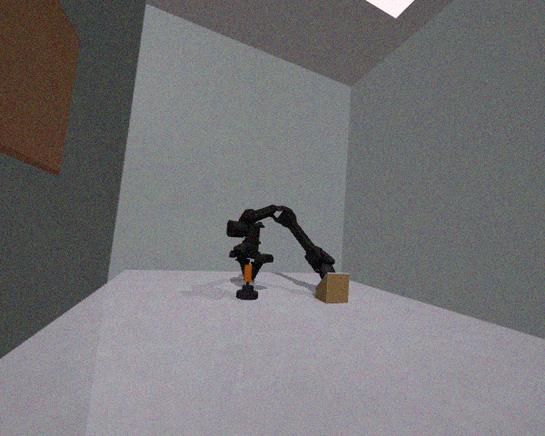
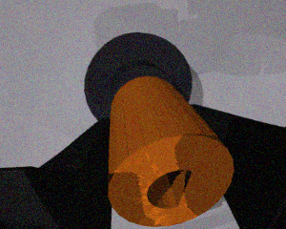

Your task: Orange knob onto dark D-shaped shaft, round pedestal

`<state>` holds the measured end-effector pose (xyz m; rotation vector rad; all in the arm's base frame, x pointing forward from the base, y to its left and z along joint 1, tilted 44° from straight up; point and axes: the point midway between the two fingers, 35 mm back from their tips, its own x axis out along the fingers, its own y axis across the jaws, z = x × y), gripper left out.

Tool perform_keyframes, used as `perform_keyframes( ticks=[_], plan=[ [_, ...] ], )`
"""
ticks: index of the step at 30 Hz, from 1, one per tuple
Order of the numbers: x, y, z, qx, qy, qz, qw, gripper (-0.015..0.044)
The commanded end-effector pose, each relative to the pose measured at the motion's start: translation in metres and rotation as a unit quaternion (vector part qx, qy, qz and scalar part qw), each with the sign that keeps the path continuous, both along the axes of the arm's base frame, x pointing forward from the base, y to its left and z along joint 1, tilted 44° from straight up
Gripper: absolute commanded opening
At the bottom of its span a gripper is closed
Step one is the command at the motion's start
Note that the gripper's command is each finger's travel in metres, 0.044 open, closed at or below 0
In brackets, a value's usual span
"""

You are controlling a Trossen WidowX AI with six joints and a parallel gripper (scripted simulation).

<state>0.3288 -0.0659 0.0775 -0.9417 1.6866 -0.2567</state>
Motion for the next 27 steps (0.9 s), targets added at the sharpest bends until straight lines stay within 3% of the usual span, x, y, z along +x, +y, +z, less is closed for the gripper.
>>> perform_keyframes(
  ticks=[1, 27],
  plan=[
    [0.0013, 0.0009, 0.0005, 0.000, 0.010, 0.014, 1.000, 0.0000],
    [-0.0003, 0.0006, 0.0003, 0.000, 0.010, 0.014, 1.000, 0.0000]
  ],
)
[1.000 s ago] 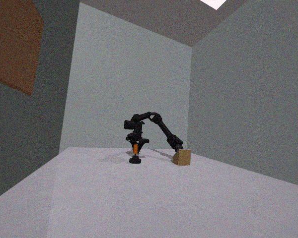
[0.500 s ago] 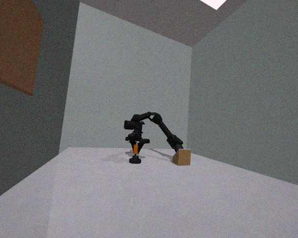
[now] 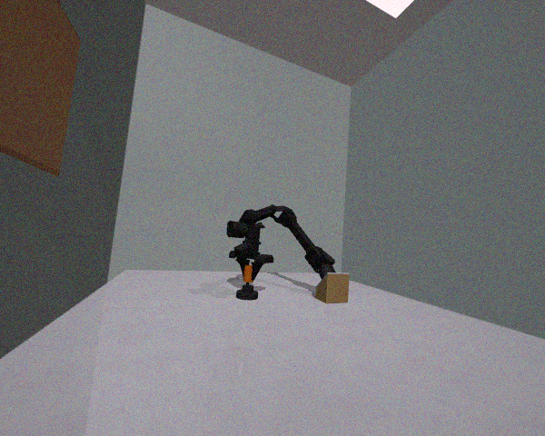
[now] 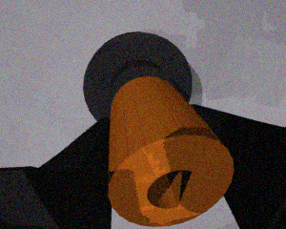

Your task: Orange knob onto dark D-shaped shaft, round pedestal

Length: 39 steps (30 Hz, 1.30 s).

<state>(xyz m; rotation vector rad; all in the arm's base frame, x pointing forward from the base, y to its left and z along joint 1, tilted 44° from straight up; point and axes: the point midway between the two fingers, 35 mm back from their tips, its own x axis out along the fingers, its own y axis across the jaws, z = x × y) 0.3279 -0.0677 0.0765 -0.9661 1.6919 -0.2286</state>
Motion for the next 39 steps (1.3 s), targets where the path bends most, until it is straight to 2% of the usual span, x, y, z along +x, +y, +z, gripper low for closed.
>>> perform_keyframes(
  ticks=[1, 5, 11, 39],
  plan=[
    [0.0007, 0.0029, 0.0017, -0.001, 0.000, 0.001, 1.000, 0.0000],
    [0.0013, 0.0037, 0.0023, -0.001, 0.009, 0.011, 1.000, 0.0000],
    [0.0027, 0.0037, 0.0018, 0.004, 0.072, 0.076, 0.994, 0.0000],
    [0.0013, 0.0032, 0.0020, 0.004, 0.072, 0.076, 0.994, 0.0000]
  ],
)
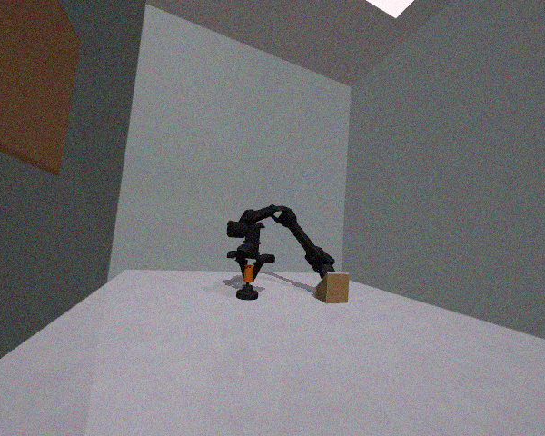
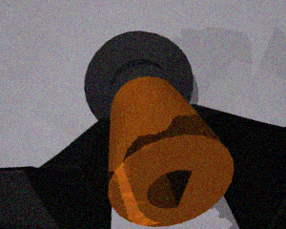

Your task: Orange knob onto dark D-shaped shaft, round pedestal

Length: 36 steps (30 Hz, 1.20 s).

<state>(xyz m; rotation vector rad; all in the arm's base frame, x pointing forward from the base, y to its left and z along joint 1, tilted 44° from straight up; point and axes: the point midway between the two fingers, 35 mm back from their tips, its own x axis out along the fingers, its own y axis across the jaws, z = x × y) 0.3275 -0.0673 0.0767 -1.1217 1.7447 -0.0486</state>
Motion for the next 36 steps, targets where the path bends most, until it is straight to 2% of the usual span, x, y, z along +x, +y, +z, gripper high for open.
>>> perform_keyframes(
  ticks=[1, 9, 36],
  plan=[
    [0.0018, 0.0031, 0.0021, -0.001, -0.003, 0.001, 1.000, 0.0000],
    [0.0032, 0.0034, 0.0013, 0.004, 0.070, 0.076, 0.995, 0.0000],
    [0.0010, -0.0003, -0.0008, 0.004, 0.070, 0.076, 0.995, 0.0000]
  ],
)
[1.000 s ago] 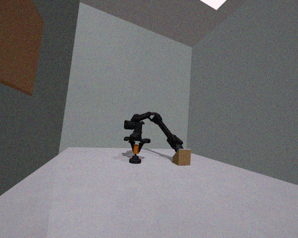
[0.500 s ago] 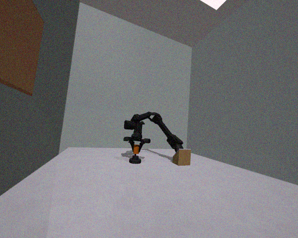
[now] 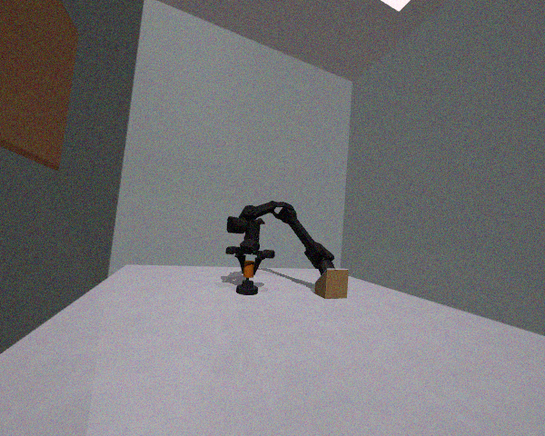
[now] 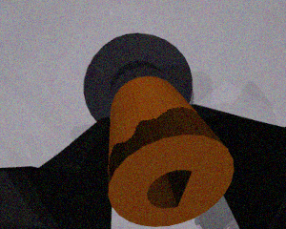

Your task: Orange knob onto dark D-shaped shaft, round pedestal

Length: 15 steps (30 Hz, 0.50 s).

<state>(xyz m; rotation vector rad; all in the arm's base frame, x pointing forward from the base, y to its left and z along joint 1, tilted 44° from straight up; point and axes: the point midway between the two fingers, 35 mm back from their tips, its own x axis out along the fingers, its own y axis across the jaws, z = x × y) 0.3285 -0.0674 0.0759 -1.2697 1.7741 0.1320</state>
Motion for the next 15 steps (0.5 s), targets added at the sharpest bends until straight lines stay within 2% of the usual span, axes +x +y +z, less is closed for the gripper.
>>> perform_keyframes(
  ticks=[1, 9, 15],
  plan=[
    [0.0000, -0.0002, 0.0000, -0.001, 0.001, 0.002, 1.000, 0.0000],
    [-0.0003, 0.0029, 0.0035, -0.001, 0.004, 0.005, 1.000, 0.0000],
    [0.0016, 0.0033, 0.0027, 0.003, 0.070, 0.073, 0.995, 0.0000]
  ],
)
